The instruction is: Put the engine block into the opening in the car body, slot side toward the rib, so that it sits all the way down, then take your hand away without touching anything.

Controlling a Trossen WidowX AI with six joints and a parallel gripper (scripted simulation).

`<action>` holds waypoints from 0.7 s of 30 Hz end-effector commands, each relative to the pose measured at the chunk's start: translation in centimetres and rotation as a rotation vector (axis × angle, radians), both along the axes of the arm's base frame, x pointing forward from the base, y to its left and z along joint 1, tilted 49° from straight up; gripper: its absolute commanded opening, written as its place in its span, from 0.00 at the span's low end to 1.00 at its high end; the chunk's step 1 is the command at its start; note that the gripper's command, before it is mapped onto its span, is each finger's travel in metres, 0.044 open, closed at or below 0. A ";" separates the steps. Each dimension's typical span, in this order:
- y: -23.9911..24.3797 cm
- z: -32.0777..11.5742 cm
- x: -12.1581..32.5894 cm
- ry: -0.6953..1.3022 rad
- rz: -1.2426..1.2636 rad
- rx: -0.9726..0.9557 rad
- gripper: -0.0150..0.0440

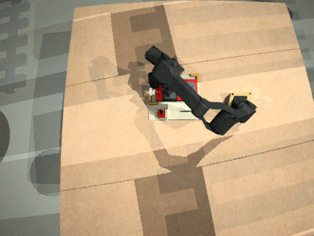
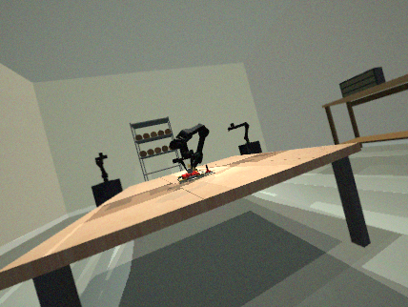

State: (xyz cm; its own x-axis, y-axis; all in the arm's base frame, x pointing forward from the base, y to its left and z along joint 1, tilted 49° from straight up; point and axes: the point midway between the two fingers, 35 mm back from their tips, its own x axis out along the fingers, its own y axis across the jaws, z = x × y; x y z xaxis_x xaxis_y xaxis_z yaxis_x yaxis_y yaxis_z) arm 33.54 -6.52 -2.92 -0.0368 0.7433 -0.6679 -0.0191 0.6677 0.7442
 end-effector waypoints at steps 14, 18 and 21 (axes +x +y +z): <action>0.4 -0.3 0.0 0.001 -0.004 0.002 0.52; 0.5 -0.4 0.0 0.001 -0.005 0.002 0.52; 0.5 -0.4 0.0 0.001 -0.005 0.002 0.52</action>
State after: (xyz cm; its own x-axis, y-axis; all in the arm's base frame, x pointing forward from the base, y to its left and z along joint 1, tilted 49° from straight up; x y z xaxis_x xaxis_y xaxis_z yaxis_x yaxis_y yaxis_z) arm 33.53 -6.08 -3.31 -0.0367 0.7435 -0.6677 -0.0183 0.6676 0.7443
